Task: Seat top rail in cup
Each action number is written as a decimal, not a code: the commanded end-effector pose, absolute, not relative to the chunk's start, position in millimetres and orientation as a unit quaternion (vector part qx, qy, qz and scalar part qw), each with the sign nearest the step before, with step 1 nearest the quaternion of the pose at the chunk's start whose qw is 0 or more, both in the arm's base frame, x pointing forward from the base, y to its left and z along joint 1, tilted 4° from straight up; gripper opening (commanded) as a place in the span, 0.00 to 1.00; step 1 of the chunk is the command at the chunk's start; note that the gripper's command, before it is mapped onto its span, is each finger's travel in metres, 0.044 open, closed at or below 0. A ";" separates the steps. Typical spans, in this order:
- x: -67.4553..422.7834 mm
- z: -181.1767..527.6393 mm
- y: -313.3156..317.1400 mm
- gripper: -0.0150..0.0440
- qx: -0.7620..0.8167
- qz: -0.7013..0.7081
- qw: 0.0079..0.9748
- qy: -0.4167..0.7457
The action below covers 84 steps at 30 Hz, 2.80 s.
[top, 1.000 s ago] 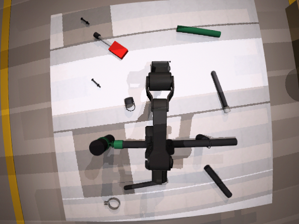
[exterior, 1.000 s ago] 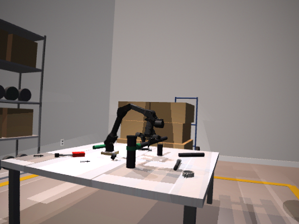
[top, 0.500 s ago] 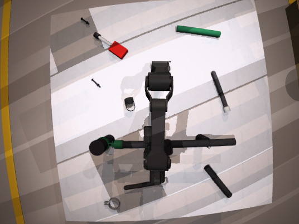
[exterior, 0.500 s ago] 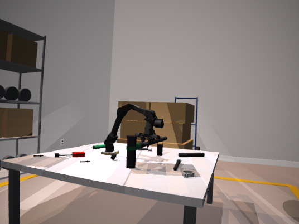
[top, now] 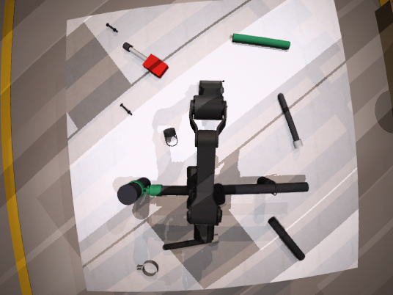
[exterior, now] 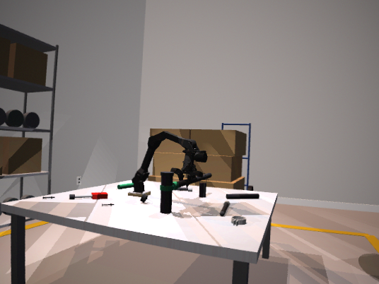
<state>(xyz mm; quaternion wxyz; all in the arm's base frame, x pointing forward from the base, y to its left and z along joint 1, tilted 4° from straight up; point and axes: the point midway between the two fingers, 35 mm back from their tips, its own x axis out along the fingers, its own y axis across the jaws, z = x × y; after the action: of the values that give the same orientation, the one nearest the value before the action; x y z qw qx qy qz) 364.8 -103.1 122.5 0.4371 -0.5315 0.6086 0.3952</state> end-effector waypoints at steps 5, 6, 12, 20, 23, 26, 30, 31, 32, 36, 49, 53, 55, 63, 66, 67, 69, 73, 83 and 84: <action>365.8 126.3 -111.3 0.25 -0.536 0.389 0.435 0.610; 365.8 126.4 -111.7 0.25 -0.536 0.389 0.435 0.610; 365.8 127.1 -114.2 0.25 -0.536 0.389 0.435 0.610; 364.4 123.7 -110.8 0.25 -0.531 0.396 0.437 0.609; 364.4 123.7 -110.8 0.25 -0.531 0.396 0.437 0.609; 364.4 123.7 -110.8 0.25 -0.531 0.396 0.437 0.609; 364.4 123.7 -110.8 0.34 -0.531 0.396 0.437 0.609; 364.4 123.7 -110.8 0.39 -0.531 0.396 0.437 0.609; 364.4 123.7 -110.8 0.43 -0.531 0.396 0.437 0.609; 364.4 123.7 -110.8 0.61 -0.531 0.396 0.437 0.609; 367.6 153.3 -78.0 1.00 -0.530 0.397 0.437 0.608; 367.3 161.2 -69.3 1.00 -0.530 0.398 0.437 0.608; 367.9 159.4 -73.4 1.00 -0.535 0.398 0.435 0.606; 365.5 195.9 -60.5 1.00 -0.554 0.398 0.432 0.589; 365.5 195.9 -60.5 1.00 -0.554 0.398 0.432 0.589; 365.5 195.9 -60.5 1.00 -0.554 0.398 0.432 0.589; 365.5 195.9 -60.5 1.00 -0.554 0.398 0.432 0.589; 365.5 195.9 -60.5 1.00 -0.554 0.398 0.432 0.589; 365.5 195.9 -60.5 1.00 -0.554 0.398 0.432 0.589; 365.5 195.9 -60.5 1.00 -0.554 0.398 0.432 0.589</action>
<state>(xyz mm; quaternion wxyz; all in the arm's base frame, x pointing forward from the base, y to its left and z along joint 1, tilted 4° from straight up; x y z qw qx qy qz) 365.9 -60.1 195.4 0.4358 -0.5523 0.5893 0.3972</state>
